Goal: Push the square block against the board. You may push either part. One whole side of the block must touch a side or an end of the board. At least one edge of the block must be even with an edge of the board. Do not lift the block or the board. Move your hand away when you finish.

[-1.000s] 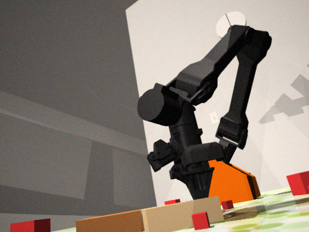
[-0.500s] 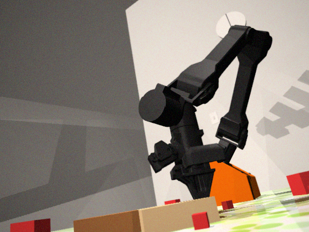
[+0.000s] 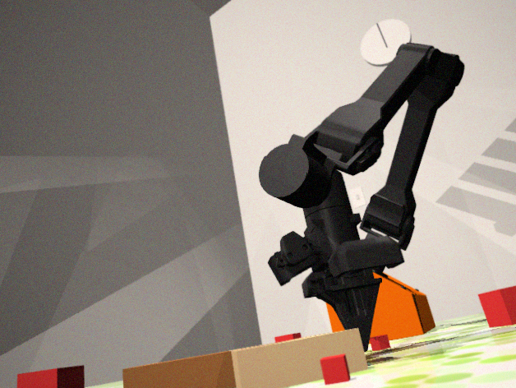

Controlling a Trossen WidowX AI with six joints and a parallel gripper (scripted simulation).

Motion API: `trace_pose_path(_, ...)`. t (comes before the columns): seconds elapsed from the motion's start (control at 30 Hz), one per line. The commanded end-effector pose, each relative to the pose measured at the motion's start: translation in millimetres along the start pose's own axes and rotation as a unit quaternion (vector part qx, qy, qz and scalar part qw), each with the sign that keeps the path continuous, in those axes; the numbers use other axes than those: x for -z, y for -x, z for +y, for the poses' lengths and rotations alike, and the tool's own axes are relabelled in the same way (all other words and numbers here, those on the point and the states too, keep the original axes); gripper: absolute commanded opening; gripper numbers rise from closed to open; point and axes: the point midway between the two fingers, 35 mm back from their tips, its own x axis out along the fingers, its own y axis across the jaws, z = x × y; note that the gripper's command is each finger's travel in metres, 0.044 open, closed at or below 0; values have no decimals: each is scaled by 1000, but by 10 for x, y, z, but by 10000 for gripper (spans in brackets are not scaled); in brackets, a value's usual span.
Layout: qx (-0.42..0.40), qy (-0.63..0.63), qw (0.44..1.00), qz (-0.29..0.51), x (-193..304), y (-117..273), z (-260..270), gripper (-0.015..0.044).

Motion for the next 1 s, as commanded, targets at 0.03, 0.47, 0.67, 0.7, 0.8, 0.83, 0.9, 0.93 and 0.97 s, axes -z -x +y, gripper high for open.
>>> trace_pose_path(0.03,0,0,1000,1,102,0,-13,0)
trace_pose_path(0.47,0,0,1000,1,123,552,-9,0)
trace_pose_path(0.67,-2,19,1000,-1,44,531,-21,0)
trace_pose_path(0.7,-2,36,999,-1,6,536,-22,0)
trace_pose_path(0.8,-1,87,996,-3,-109,548,-26,0)
trace_pose_path(0.83,-1,104,995,-4,-148,552,-29,0)
trace_pose_path(0.9,0,138,990,-4,-225,560,-37,0)
trace_pose_path(0.93,0,155,988,-5,-263,564,-41,0)
trace_pose_path(0.97,1,171,985,-5,-302,567,-47,0)
